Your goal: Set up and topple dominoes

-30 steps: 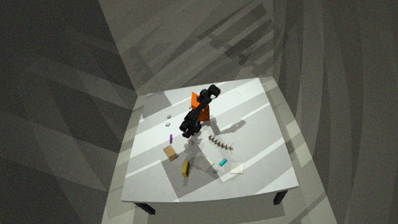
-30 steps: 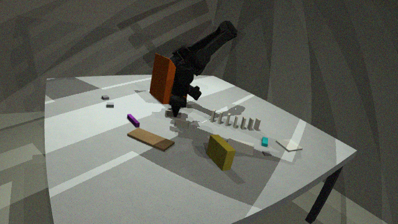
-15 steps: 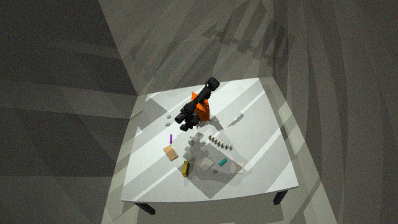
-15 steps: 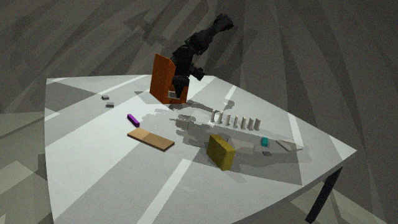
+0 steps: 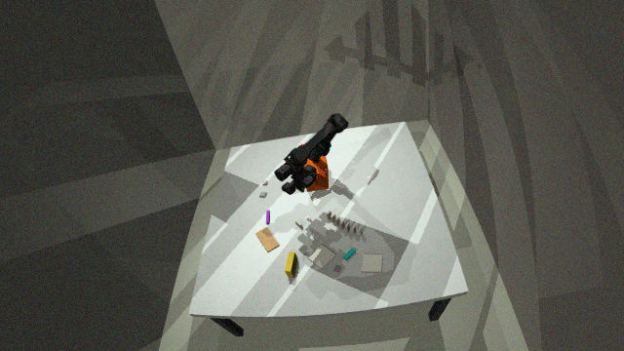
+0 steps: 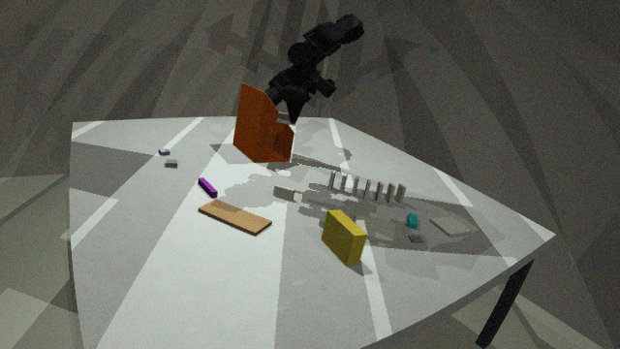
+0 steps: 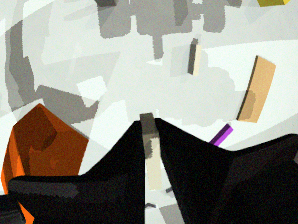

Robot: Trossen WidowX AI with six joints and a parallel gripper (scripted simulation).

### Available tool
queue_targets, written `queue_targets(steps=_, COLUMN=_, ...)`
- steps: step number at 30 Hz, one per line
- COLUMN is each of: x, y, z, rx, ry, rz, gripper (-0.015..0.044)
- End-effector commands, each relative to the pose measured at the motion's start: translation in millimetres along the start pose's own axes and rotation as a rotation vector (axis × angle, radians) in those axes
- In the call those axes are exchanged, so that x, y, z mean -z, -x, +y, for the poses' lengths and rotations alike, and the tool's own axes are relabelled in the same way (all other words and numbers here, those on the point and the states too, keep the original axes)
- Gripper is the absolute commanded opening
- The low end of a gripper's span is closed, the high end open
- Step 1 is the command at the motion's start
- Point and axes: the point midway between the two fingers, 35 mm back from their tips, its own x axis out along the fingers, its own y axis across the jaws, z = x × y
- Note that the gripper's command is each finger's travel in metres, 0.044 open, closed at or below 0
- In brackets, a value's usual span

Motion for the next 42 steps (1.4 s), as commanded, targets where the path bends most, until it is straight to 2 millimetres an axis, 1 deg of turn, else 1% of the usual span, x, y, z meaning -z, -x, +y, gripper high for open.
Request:
queue_targets(steps=1, x=-39, y=3, z=24, rx=0.007, ry=-0.243, rz=0.005, gripper=0.0023)
queue_targets(steps=7, x=-88, y=4, z=68, rx=0.010, ry=-0.626, rz=0.001, gripper=0.0023)
queue_targets(steps=16, x=-121, y=3, z=116, rx=-0.006, ry=-0.965, rz=-0.006, gripper=0.0023)
queue_targets(steps=21, x=-135, y=2, z=145, rx=-0.024, ry=-1.155, rz=-0.006, gripper=0.0023)
queue_targets(steps=22, x=-136, y=2, z=148, rx=-0.026, ry=-1.175, rz=-0.005, gripper=0.0023)
queue_targets(steps=37, x=-136, y=2, z=149, rx=-0.023, ry=-1.179, rz=-0.003, gripper=0.0023)
queue_targets(steps=42, x=-127, y=-11, z=150, rx=0.076, ry=-1.172, rz=0.048, gripper=0.0023)
